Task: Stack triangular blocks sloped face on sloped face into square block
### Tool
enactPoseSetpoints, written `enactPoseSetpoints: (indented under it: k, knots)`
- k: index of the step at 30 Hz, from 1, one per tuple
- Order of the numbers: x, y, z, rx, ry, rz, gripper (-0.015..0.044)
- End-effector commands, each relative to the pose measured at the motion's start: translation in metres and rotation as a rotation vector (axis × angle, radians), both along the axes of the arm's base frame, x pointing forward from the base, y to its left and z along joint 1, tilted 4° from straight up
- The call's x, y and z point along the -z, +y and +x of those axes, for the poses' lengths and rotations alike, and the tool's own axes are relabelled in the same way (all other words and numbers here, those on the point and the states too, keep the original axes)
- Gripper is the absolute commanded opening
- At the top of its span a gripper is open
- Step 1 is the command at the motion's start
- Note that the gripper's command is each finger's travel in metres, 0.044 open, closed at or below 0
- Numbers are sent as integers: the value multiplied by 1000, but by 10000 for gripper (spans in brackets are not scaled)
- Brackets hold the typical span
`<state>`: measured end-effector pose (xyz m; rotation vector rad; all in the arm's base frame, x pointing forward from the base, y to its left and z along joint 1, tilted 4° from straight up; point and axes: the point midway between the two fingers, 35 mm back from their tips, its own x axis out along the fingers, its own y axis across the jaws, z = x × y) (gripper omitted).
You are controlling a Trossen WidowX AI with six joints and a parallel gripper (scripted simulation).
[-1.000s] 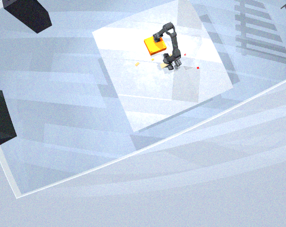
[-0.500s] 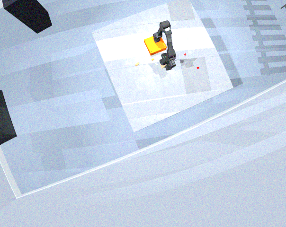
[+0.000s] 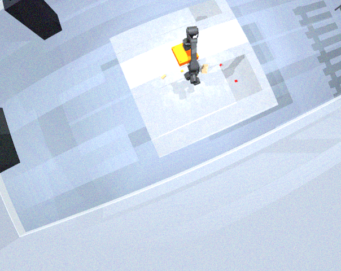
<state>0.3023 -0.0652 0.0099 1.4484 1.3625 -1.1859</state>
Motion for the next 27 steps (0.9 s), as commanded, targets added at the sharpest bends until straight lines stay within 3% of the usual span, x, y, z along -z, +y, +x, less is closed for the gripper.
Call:
enactPoseSetpoints:
  k: [1,22,23,27]
  knots:
    - [-1,-7,0,1,-10,101,0]
    - [3,-44,-4,25,-55,623,0]
    - [1,-38,-4,20,-43,548,26]
    - [1,-38,-4,20,-43,548,131]
